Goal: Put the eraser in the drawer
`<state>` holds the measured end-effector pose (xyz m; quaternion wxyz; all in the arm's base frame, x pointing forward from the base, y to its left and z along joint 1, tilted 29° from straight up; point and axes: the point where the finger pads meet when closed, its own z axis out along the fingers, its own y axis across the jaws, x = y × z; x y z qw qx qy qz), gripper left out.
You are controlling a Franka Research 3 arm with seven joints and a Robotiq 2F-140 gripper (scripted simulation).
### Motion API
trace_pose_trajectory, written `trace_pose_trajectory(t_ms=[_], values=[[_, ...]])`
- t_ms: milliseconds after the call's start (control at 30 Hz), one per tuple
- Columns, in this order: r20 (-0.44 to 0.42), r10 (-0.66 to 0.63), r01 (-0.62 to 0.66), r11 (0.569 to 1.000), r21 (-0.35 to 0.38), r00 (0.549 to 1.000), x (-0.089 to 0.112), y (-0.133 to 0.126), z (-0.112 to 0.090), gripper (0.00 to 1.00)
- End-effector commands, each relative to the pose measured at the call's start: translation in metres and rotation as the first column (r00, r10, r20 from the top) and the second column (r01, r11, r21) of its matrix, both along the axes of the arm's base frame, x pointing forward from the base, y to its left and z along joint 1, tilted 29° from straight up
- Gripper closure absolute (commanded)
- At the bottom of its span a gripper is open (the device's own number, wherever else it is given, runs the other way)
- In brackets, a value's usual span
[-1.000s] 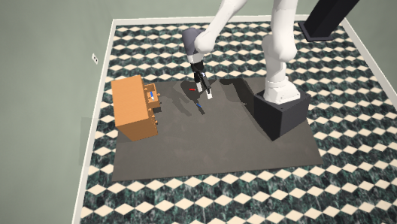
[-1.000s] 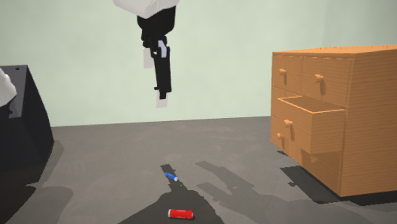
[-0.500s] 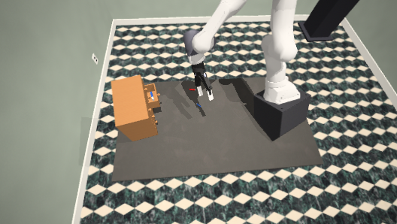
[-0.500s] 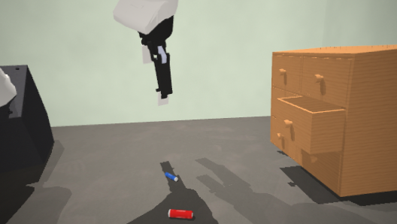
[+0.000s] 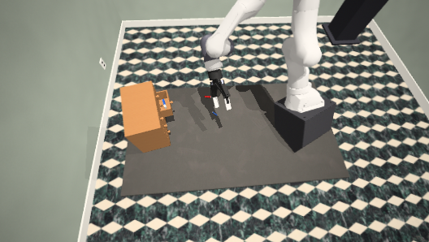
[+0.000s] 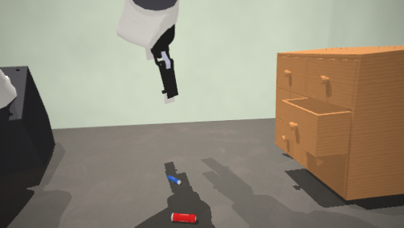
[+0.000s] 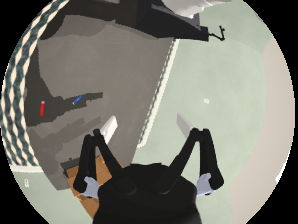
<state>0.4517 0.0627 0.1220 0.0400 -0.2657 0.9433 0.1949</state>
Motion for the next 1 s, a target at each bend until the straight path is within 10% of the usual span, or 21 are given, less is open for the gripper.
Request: trace_pose_trajectory(t_ms=[0, 967], values=[[0.051, 0.092, -0.095, 0.994, 0.060, 0.994, 0.000, 0.010, -0.001, 0.00], [0.245, 0.089, -0.159, 0.946, 0.282, 0.965, 0.022, 0.047, 0.005, 0.00]])
